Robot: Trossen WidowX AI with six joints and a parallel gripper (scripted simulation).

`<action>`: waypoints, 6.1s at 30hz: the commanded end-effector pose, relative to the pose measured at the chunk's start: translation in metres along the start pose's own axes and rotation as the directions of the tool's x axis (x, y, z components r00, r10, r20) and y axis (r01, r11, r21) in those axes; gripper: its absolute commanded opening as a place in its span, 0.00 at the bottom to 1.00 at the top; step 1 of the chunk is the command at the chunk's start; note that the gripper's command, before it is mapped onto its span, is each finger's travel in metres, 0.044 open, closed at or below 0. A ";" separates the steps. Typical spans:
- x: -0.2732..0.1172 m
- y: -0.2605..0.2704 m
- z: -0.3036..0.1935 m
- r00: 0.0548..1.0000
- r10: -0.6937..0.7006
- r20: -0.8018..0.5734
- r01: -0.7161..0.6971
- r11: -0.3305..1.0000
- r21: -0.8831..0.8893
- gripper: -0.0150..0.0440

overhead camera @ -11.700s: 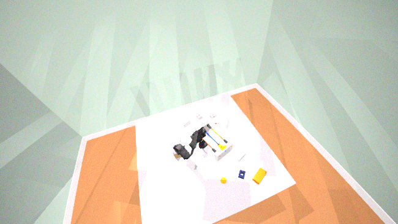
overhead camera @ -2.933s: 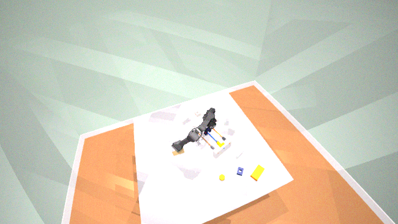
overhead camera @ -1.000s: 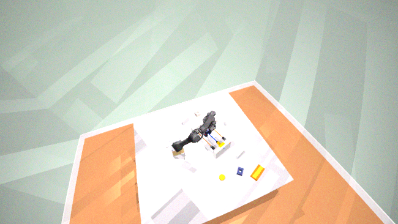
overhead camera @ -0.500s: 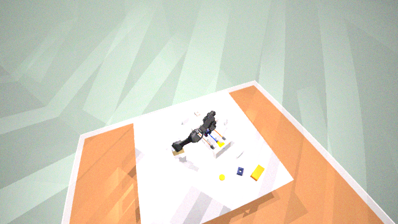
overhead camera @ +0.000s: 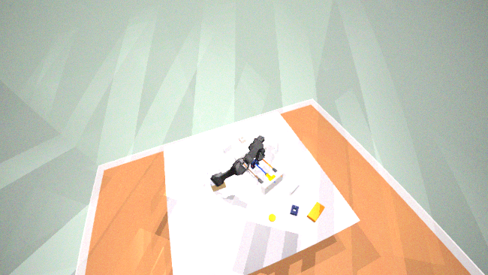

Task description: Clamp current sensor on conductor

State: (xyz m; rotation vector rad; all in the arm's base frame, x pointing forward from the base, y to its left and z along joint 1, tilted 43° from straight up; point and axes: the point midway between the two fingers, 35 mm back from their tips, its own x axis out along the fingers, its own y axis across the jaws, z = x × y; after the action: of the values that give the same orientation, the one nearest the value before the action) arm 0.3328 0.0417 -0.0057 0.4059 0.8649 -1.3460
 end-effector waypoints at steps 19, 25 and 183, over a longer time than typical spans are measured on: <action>0.052 0.000 0.000 1.000 0.003 0.006 -0.002 1.000 -0.005 1.00; 0.062 0.000 0.000 1.000 0.002 0.006 -0.002 1.000 -0.005 1.00; 0.051 -0.002 0.000 1.000 -0.003 0.007 0.003 1.000 -0.009 0.25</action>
State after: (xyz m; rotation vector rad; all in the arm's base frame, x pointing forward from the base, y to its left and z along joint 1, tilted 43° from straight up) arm 0.3305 0.0052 -0.0447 0.3901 0.8679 -1.3463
